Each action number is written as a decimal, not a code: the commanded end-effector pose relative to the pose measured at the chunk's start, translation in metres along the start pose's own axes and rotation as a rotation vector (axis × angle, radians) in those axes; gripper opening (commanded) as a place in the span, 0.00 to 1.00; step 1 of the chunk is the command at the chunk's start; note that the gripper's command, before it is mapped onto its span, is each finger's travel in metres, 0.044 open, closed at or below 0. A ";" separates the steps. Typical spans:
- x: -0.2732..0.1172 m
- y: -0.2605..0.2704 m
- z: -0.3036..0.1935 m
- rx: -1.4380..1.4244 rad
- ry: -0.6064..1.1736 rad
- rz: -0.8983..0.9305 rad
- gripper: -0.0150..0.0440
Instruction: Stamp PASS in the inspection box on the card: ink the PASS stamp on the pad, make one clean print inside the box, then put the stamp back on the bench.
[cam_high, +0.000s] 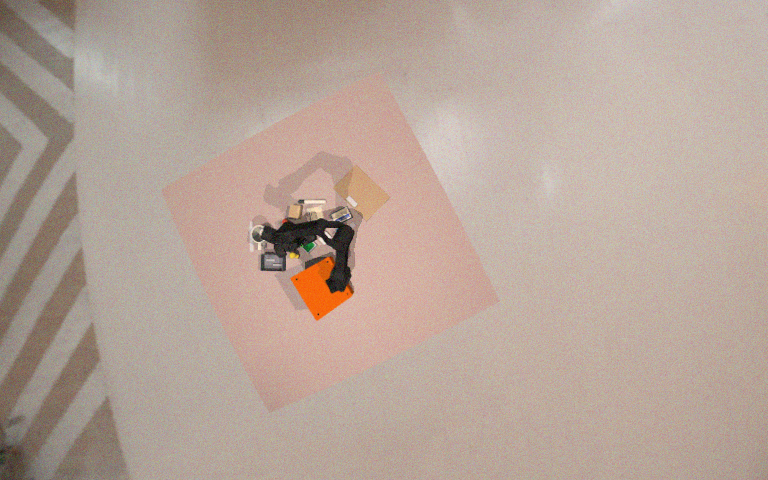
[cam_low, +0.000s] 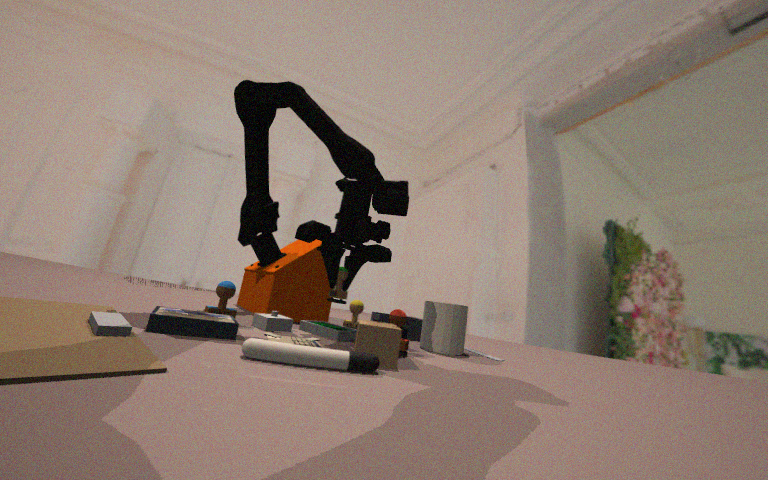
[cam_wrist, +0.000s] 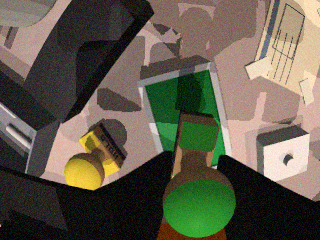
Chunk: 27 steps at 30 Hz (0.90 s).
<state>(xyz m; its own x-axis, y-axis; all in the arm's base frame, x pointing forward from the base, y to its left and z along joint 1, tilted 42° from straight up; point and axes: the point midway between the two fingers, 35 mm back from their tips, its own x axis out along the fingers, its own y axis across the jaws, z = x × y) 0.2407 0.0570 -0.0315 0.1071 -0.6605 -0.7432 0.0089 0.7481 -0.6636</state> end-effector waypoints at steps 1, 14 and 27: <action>0.005 -0.001 -0.002 -0.009 0.004 -0.007 0.25; 0.014 -0.001 -0.002 -0.008 0.004 -0.007 0.25; 0.022 -0.001 -0.002 -0.008 0.004 -0.008 0.25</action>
<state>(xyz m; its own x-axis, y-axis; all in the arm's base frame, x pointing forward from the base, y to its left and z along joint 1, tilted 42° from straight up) 0.2429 0.0453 -0.0451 0.1077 -0.6617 -0.7420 0.0098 0.7470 -0.6648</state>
